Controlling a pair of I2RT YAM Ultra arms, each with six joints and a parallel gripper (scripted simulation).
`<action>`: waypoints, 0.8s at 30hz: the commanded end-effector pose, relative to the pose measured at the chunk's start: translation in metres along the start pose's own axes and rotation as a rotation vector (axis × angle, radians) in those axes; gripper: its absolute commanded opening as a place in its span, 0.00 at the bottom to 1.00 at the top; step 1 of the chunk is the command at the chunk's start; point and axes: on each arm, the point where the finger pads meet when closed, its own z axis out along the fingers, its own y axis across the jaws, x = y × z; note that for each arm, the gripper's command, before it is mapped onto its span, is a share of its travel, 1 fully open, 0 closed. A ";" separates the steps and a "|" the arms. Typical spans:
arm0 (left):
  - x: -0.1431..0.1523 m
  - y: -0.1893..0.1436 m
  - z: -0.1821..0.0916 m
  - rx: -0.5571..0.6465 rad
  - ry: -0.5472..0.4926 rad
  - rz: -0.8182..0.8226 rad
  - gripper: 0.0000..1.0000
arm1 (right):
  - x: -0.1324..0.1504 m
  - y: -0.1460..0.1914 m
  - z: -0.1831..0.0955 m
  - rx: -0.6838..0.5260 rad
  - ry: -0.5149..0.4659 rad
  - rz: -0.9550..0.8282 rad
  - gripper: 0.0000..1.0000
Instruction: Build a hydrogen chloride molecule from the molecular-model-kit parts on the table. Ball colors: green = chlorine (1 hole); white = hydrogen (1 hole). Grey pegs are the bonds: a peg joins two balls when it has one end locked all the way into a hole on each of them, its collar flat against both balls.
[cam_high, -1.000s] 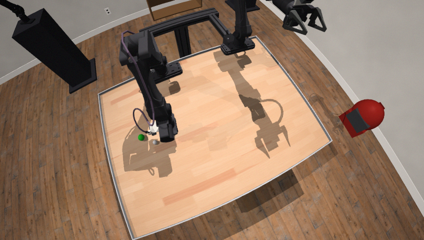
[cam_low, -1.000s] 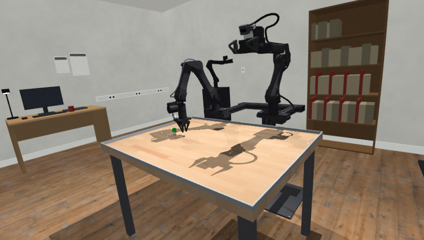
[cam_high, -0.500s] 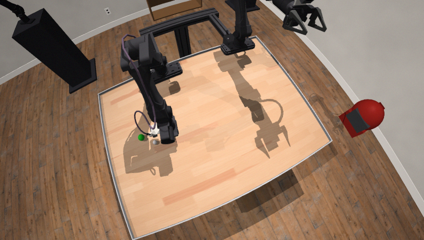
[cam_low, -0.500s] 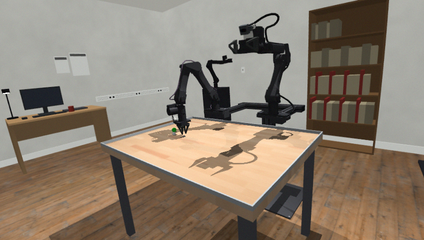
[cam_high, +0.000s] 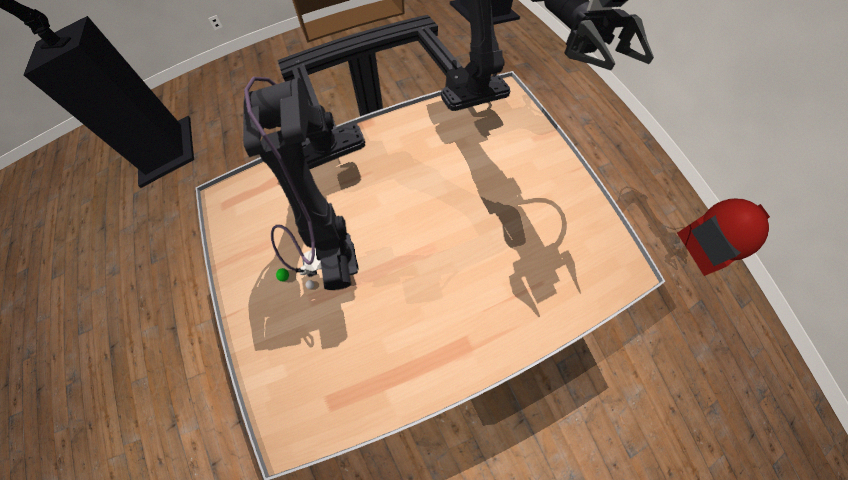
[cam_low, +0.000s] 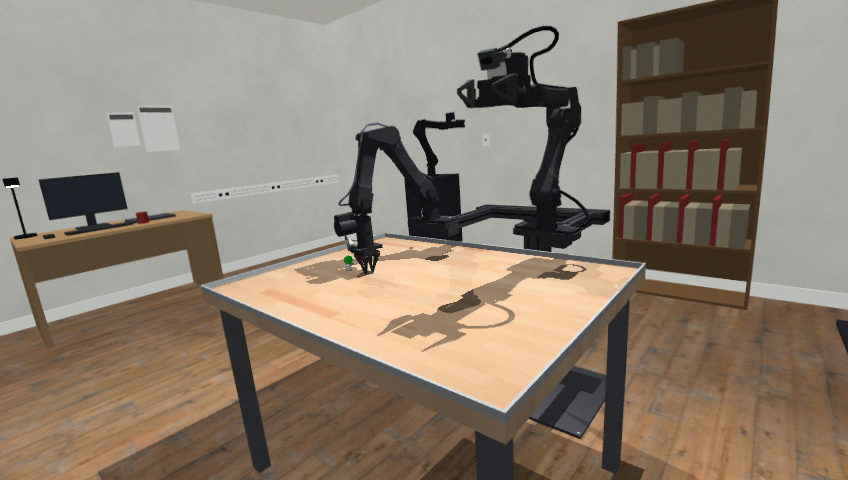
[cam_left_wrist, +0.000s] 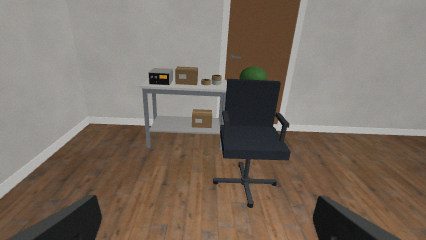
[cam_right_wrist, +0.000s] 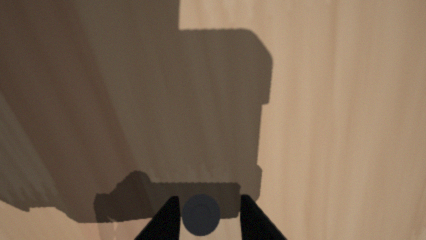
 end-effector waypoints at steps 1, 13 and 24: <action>-0.034 -0.005 -0.012 0.015 -0.081 0.006 1.00 | -0.002 0.022 -0.008 -0.064 -0.009 -0.011 0.29; -0.034 -0.005 -0.012 0.015 -0.081 0.006 1.00 | 0.002 0.029 -0.016 -0.083 -0.008 -0.018 0.00; -0.034 -0.005 -0.012 0.015 -0.081 0.006 1.00 | 0.002 0.028 -0.017 -0.080 -0.008 -0.018 0.00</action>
